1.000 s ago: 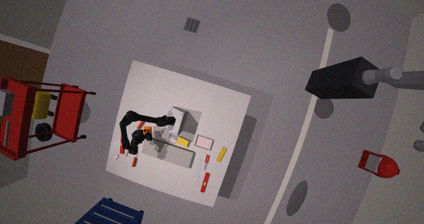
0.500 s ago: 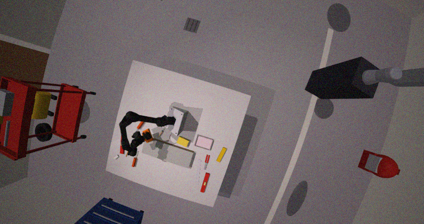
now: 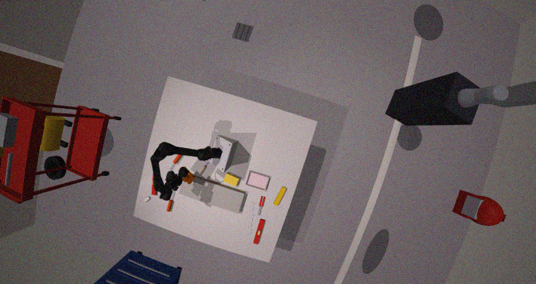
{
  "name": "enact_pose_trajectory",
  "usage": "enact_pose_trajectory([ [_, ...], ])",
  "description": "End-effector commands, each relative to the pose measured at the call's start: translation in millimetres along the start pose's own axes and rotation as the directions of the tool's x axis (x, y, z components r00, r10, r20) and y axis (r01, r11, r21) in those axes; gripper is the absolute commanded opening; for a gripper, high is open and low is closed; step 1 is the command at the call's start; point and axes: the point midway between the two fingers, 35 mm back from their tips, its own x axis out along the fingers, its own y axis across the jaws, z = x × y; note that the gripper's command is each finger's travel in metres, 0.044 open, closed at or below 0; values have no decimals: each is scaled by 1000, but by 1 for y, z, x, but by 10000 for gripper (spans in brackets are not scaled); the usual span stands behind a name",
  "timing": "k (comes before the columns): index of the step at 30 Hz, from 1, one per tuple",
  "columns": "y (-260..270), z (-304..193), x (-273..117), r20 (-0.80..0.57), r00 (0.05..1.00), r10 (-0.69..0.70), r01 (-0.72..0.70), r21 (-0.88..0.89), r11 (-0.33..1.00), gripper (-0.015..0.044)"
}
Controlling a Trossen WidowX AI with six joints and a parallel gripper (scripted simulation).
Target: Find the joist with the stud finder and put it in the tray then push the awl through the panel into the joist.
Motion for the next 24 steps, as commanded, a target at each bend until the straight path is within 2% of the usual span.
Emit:
enact_pose_trajectory([
  [1, 9, -5, -2, -16, 1000, 27, -29, -145, 989, 0],
  [12, 26, -13, -5, -40, 995, 86, -95, -471, 877, 0],
  [24, 45, -22, -10, -64, 986, 152, -147, -761, 632, 0],
])
